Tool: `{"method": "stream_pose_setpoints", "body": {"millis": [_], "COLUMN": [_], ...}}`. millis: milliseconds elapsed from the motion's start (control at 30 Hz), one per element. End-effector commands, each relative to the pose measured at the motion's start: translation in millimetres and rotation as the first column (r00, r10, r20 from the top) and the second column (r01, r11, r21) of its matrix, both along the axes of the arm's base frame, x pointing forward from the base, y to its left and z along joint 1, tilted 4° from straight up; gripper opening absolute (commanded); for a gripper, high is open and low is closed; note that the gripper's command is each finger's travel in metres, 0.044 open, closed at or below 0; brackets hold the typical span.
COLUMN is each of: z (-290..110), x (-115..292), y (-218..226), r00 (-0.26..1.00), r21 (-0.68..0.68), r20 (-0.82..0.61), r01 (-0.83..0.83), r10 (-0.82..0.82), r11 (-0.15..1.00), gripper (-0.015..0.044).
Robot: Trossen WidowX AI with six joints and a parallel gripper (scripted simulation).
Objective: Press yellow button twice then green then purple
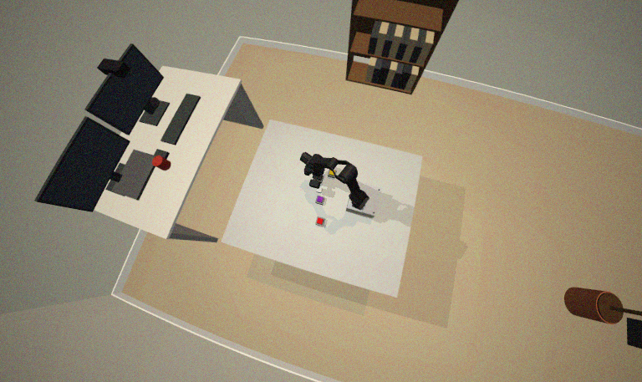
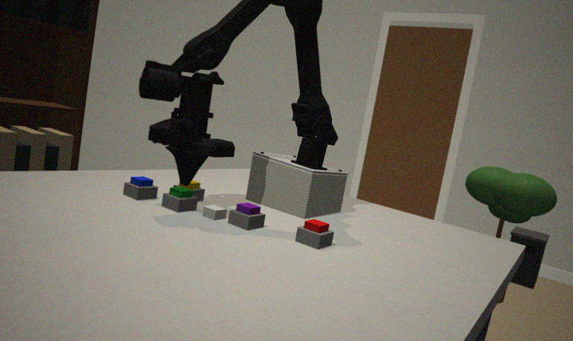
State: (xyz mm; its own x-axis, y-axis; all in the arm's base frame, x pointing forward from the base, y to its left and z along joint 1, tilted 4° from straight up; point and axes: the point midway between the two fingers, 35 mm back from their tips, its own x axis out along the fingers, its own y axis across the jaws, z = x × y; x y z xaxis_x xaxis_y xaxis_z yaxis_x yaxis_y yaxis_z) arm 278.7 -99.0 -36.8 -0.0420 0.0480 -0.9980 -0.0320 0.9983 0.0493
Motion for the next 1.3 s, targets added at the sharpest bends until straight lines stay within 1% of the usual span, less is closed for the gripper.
{"method": "stream_pose_setpoints", "body": {"millis": [0, 67, 200, 367, 433, 500, 667, 733, 867, 1000, 1267], "z": [16.3, 19.6, 74.5, 78.3, 80.2, 82.6, 85.3, 85.1, 81.5, 26.5, 19.2], "x": [3.9, 4.4, 6.0, 5.5, 3.1, -3.7, -33.8, -43.7, -44.6, -46.5, -46.9], "y": [-1.7, -2.0, -4.5, -2.0, 17.7, 47.8, 113.8, 127.8, 129.7, 132.7, 133.1], "r00": [1.000, 1.000, 1.000, 1.000, 1.000, 1.000, 1.000, 1.000, 1.000, 1.000, 1.000], "r21": [-0.006, -0.006, -0.006, -0.006, -0.005, -0.002, 0.004, 0.006, 0.006, 0.006, 0.006], "r20": [0.018, 0.018, 0.018, 0.018, 0.018, 0.018, 0.016, 0.014, 0.014, 0.014, 0.014], "r01": [0.003, 0.003, 0.003, 0.003, 0.003, 0.003, 0.003, 0.003, 0.003, 0.003, 0.003], "r10": [-0.003, -0.003, -0.003, -0.003, -0.003, -0.003, -0.003, -0.003, -0.003, -0.003, -0.003], "r11": [1.000, 1.000, 1.000, 1.000, 1.000, 1.000, 1.000, 1.000, 1.000, 1.000, 1.000], "gripper": [0.0020, 0.0020, 0.0020, 0.0020, 0.0020, 0.0020, 0.0020, 0.0020, 0.0020, 0.0020, 0.0020]}}
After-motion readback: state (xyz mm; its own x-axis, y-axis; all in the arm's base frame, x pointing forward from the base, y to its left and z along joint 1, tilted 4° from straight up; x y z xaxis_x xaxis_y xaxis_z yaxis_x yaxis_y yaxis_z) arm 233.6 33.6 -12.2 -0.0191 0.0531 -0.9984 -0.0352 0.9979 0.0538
